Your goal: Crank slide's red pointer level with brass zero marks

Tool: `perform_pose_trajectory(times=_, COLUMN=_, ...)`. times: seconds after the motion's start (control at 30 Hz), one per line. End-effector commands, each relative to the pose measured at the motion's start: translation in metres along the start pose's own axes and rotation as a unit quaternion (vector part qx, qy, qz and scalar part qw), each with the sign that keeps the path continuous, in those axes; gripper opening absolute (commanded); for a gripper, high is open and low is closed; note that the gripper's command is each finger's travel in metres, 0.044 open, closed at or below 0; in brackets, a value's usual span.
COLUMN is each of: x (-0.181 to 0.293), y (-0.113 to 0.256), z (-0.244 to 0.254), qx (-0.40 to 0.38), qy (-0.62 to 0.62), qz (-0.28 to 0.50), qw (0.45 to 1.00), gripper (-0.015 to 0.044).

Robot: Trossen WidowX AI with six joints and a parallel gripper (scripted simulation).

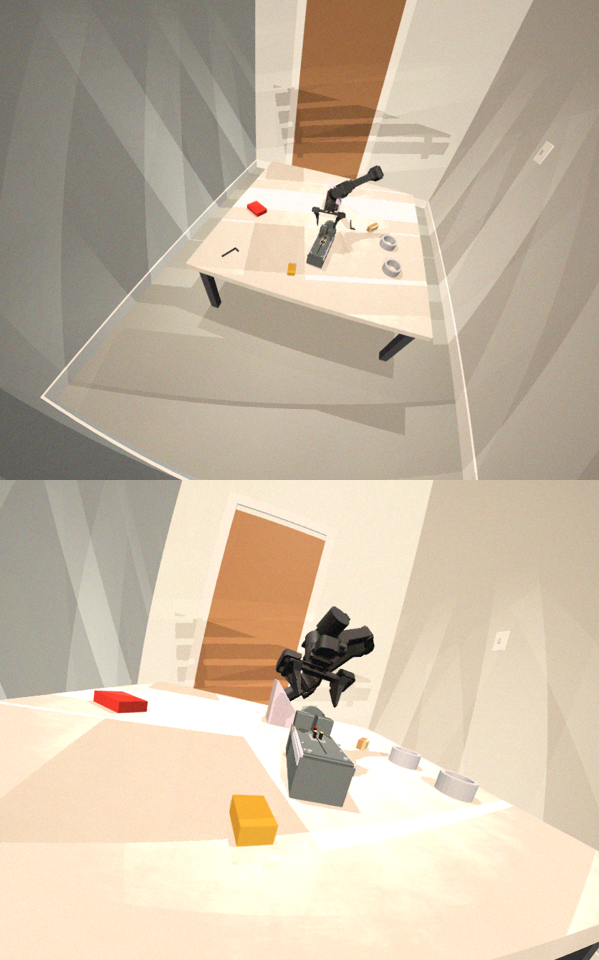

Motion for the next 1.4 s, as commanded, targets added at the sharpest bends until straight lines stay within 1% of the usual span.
perform_pose_trajectory(times=0.0, x=0.001, y=-0.001, z=-0.001, qx=0.003, qy=-0.003, qz=0.0, qw=1.0, gripper=0.044)
perform_pose_trajectory(times=0.33, x=0.0, y=0.0, z=-0.001, qx=0.003, qy=-0.003, qz=0.001, qw=1.0, gripper=0.044)
perform_pose_trajectory(times=0.57, x=-0.03, y=0.035, z=-0.003, qx=0.001, qy=-0.001, qz=0.001, qw=1.0, gripper=0.044)
perform_pose_trajectory(times=0.67, x=-0.032, y=0.04, z=-0.002, qx=0.001, qy=-0.001, qz=0.001, qw=1.0, gripper=0.044)
perform_pose_trajectory(times=0.97, x=-0.009, y=0.069, z=0.022, qx=0.024, qy=-0.036, qz=-0.01, qw=0.999, gripper=0.044)
perform_pose_trajectory(times=1.37, x=0.036, y=0.102, z=0.05, qx=0.057, qy=-0.088, qz=-0.027, qw=0.994, gripper=0.044)
Point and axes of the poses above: the point midway between the two fingers, 35 mm back from their tips, its own y axis back along the fingers, its own z axis across the jaws, x = y × z, the point moved 7 cm from there along y, back along the fingers
